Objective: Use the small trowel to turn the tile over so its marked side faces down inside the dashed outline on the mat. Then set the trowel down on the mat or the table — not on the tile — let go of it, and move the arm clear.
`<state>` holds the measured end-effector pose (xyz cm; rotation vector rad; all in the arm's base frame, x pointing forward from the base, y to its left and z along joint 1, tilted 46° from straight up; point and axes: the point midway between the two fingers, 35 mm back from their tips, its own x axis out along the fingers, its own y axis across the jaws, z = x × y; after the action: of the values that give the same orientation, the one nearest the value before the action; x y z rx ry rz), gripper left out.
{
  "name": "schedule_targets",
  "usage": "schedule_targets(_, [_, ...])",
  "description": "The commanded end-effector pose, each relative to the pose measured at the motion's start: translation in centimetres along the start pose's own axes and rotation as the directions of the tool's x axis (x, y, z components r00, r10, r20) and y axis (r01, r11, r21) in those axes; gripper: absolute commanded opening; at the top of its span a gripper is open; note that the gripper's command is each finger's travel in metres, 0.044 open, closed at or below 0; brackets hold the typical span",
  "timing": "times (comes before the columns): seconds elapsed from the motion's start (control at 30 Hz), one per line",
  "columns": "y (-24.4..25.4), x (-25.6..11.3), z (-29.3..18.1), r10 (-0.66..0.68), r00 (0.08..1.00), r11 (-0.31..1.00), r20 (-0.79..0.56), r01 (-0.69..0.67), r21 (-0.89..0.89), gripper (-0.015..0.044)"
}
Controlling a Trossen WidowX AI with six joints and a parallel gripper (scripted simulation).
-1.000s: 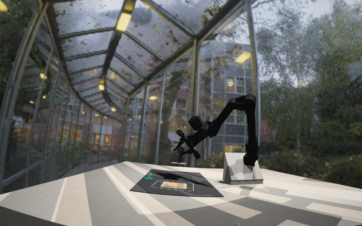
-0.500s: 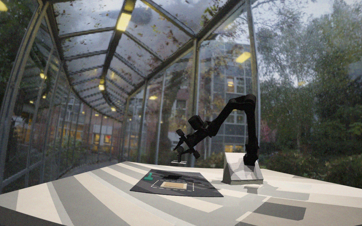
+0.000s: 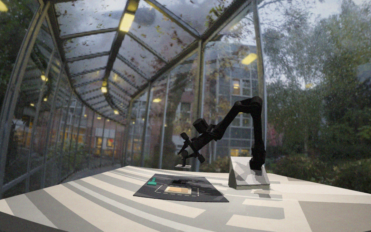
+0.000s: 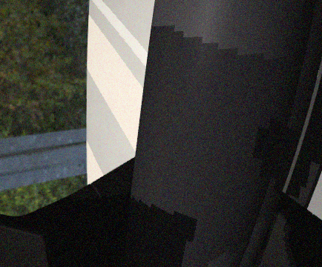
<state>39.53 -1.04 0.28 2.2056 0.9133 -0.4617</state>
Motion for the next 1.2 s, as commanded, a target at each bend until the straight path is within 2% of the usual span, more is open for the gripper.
schedule_targets(0.0, [0.3,-0.1,0.0,0.008,1.000,1.000,-0.002,-0.008,-0.006,0.0000])
schedule_targets(0.5, [0.0,0.2,0.3,-0.003,1.000,1.000,0.011,0.003,0.014,0.0000])
schedule_targets(1.17, [0.5,4.3,7.7,-0.120,0.931,0.925,0.345,-0.022,0.380,0.0000])
